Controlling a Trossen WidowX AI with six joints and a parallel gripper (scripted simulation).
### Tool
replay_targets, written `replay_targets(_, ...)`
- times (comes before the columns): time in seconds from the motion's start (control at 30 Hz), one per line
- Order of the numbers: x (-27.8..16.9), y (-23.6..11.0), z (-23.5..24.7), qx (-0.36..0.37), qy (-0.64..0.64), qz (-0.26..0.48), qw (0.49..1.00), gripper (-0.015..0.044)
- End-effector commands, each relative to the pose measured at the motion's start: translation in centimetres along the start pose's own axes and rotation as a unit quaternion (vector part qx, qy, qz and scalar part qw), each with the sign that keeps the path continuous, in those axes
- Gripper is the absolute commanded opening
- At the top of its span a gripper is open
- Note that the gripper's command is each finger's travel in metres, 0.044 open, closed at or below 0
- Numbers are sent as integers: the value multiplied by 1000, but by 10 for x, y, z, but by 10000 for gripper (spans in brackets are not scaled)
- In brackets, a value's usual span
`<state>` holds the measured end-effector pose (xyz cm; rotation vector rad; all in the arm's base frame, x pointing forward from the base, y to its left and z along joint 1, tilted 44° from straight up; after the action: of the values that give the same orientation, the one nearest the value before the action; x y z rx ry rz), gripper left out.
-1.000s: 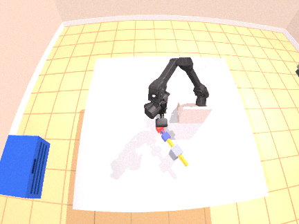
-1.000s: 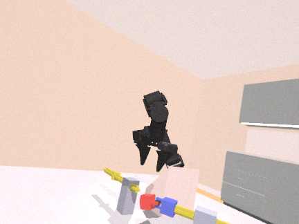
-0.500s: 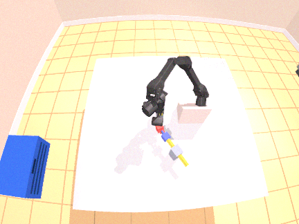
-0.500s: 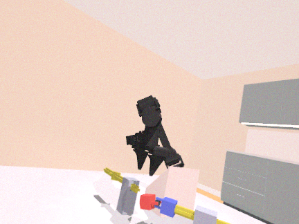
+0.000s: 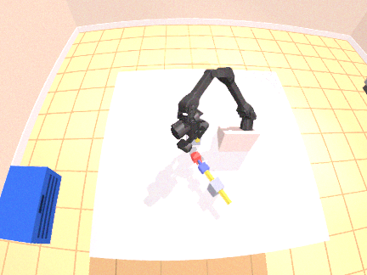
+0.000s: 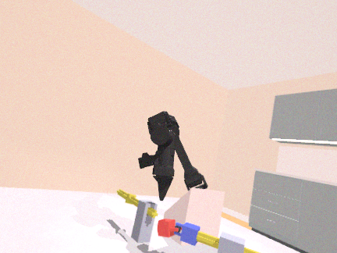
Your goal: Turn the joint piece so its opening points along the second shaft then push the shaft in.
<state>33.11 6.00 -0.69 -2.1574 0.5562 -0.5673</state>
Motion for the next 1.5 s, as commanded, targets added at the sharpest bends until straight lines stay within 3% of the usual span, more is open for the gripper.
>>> replay_targets(0.0, 2, 0, -2, 14, 65, 10, 998, 440)
replay_targets(0.4, 7, 6, -6, 34, 252, 44, 966, 440)
replay_targets(0.63, 8, 10, -6, 34, 255, 45, 965, 440)
replay_targets(1.07, 15, 84, -12, 32, 255, 43, 965, 440)
replay_targets(1.47, -6, 90, 7, 33, 255, 44, 965, 440)
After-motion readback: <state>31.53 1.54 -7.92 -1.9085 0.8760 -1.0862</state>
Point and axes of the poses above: the point midway between the two fingers, 35 mm back from their tips, its own y axis out along the fingers, its own z axis across the jaws, x = y × z, the point moved 2 cm from there along -y, back along the fingers, and after that the axes turned 13 degrees about -y, right-handed, at the moved point
